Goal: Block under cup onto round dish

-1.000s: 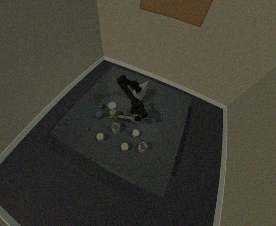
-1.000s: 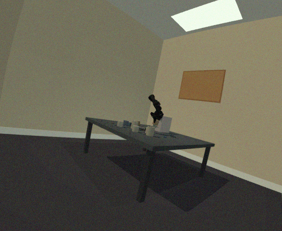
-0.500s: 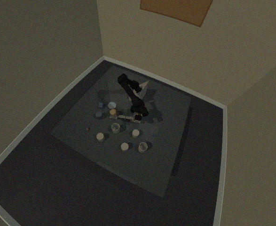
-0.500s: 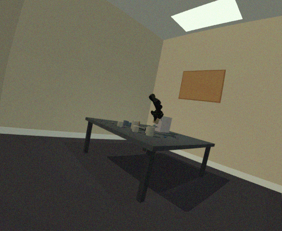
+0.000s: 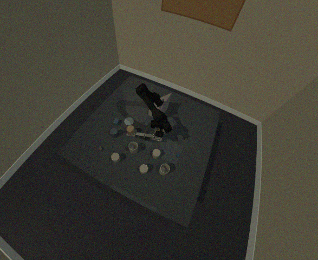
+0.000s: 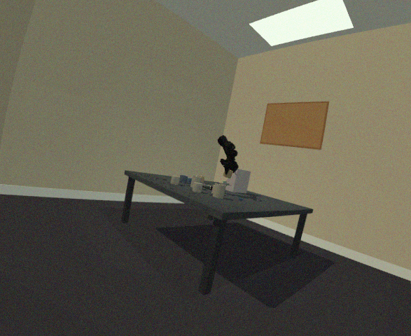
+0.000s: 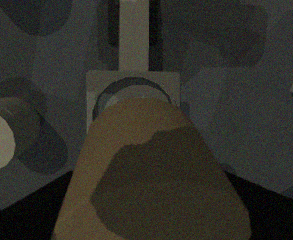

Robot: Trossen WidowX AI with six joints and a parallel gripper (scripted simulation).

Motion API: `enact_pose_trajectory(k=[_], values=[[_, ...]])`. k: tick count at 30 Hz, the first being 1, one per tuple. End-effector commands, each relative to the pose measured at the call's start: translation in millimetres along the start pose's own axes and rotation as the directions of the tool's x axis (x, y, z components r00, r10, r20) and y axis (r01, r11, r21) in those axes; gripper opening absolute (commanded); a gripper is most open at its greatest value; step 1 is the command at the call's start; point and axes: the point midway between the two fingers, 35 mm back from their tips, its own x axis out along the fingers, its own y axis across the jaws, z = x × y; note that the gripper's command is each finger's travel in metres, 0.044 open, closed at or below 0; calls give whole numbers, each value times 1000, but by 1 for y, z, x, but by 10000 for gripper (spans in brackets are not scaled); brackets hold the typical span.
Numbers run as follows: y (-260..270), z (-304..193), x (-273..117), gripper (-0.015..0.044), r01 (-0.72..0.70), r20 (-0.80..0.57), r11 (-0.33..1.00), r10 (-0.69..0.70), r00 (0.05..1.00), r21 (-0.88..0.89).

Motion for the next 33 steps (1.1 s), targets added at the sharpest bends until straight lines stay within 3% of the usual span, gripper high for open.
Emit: enact_pose_trajectory(k=[1,33], values=[[2,-1,-11,0,-13,-11,1000,13,1000,11],[-1,1,-7,0,0,1,1000,0,1000,0]])
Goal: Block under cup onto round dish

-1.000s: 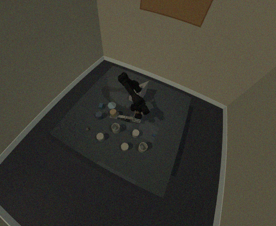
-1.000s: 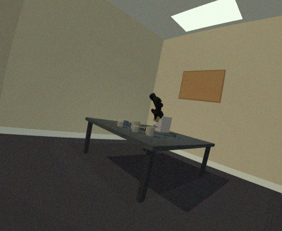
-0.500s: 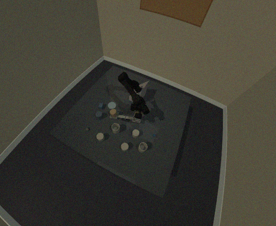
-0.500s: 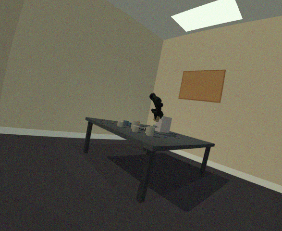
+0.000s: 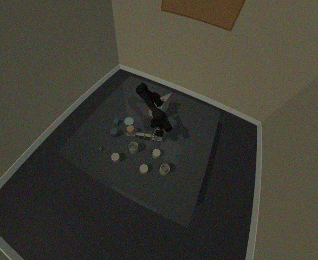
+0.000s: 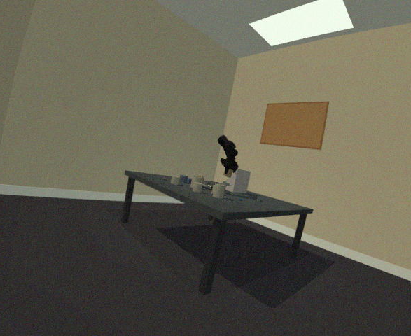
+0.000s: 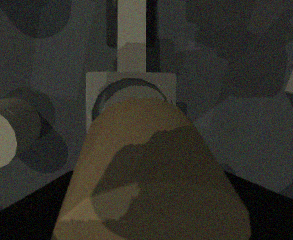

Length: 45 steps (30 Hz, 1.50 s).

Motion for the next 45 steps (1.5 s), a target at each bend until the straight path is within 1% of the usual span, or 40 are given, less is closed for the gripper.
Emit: enact_pose_trajectory(k=[1,28,35,45], values=[[0,-1,0,0,-3,0,1000,3,1000,-2],[0,-2,0,0,-3,0,1000,3,1000,-2],[0,-43,23,0,-9,-6,1000,9,1000,2],[-10,-104,66,0,-15,-14,1000,15,1000,7]])
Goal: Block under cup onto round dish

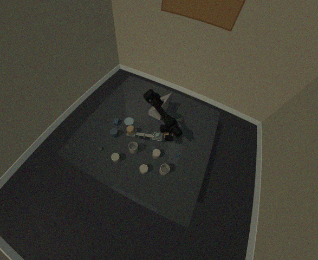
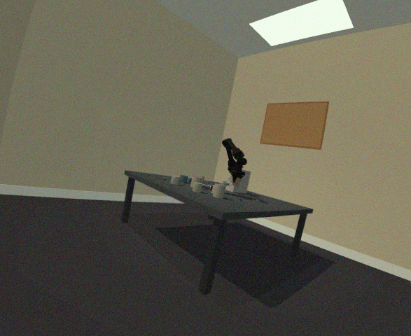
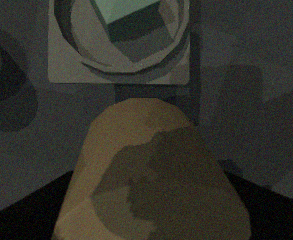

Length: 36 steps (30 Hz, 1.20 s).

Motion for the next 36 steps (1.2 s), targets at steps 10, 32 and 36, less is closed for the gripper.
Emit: enact_pose_trajectory(k=[10,32,36], values=[[-10,-45,31,0,-13,-16,1000,13,1000,12],[-9,-45,78,0,-13,-14,1000,13,1000,13],[-9,-45,85,0,-13,-13,1000,13,1000,13]])
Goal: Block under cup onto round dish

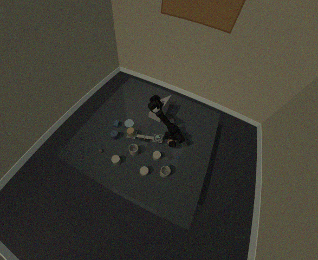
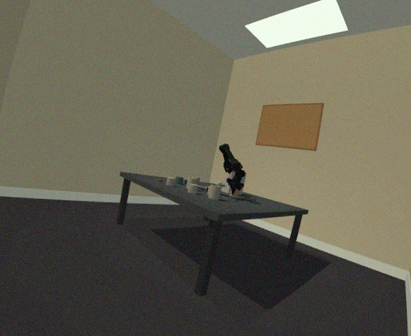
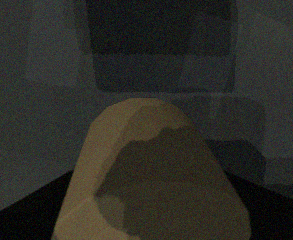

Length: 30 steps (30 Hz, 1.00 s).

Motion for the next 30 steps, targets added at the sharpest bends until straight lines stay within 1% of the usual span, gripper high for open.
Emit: enact_pose_trajectory(k=[1,3,4,18,20,22,23,29,30], values=[[-1,1,7,0,-3,6,1000,3,1000,-7],[-1,1,10,0,-3,7,1000,3,1000,-7],[-1,0,6,26,4,2,1000,-4,1000,-2],[-1,0,6,394,4,2,1000,-4,1000,-2],[0,0,-6,440,2,1,1000,-2,1000,-3],[0,-1,-36,440,-2,2,1000,2,1000,-7],[-1,-1,-46,440,-3,3,1000,3,1000,-8],[-1,0,-49,440,-4,3,1000,4,1000,-8],[0,1,-50,414,-4,3,1000,4,1000,-13]])
